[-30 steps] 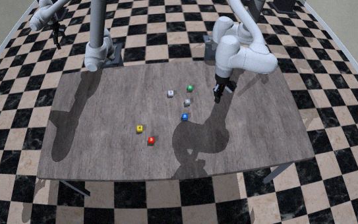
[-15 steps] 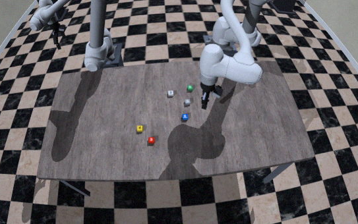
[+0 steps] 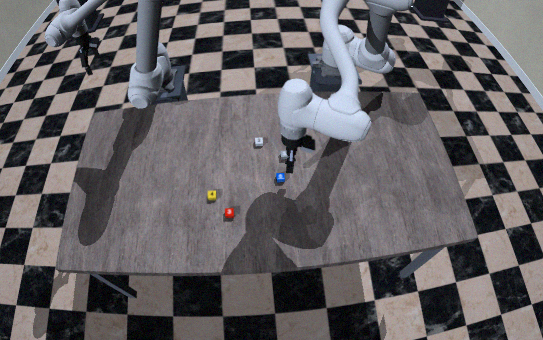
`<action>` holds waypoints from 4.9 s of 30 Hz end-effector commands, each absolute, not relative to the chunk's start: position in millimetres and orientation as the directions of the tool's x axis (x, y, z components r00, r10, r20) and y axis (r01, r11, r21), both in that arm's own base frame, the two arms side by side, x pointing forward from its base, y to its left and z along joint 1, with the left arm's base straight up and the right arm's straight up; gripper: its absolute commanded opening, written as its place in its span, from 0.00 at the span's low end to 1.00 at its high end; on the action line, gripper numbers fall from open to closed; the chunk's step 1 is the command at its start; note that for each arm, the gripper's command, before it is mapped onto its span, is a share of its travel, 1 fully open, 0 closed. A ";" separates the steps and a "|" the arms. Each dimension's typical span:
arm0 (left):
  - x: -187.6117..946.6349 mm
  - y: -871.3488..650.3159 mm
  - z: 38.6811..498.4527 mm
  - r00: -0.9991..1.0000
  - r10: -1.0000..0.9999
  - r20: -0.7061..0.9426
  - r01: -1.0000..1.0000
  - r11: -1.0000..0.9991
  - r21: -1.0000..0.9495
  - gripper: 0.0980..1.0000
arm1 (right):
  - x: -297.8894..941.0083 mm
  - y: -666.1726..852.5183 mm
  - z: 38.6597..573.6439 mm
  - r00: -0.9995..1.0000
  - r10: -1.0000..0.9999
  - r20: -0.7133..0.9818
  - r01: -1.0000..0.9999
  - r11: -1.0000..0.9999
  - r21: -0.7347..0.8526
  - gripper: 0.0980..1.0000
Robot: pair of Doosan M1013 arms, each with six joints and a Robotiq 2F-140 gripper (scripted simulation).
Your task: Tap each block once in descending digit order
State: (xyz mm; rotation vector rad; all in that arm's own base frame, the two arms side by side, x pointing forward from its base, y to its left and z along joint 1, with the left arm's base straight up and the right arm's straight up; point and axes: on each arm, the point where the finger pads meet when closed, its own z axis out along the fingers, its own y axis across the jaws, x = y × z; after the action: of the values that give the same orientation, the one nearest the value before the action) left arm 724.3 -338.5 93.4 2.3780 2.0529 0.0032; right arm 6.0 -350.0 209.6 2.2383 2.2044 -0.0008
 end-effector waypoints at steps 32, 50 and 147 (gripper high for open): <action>718.9 -373.6 65.2 -0.011 1.000 0.002 1.000 0.011 0.003 0.00 | 6.1 -350.6 210.3 0.015 1.000 -0.002 1.000 -0.015 0.000 1.00; 719.1 -373.5 59.7 -0.011 1.000 0.002 1.000 0.011 0.003 0.00 | 6.1 -350.6 210.3 0.015 1.000 -0.002 1.000 -0.015 0.000 1.00; 775.7 -559.3 87.8 -0.012 1.000 0.005 1.000 0.012 -0.004 0.00 | 6.1 -350.6 210.3 0.015 1.000 -0.002 1.000 -0.015 0.000 1.00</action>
State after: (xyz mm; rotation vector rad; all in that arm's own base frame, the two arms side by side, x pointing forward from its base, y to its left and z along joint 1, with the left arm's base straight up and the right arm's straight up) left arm 771.4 -541.2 89.7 2.2127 2.2379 -0.0001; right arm 6.0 -350.0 209.6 2.2383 2.2044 -0.0008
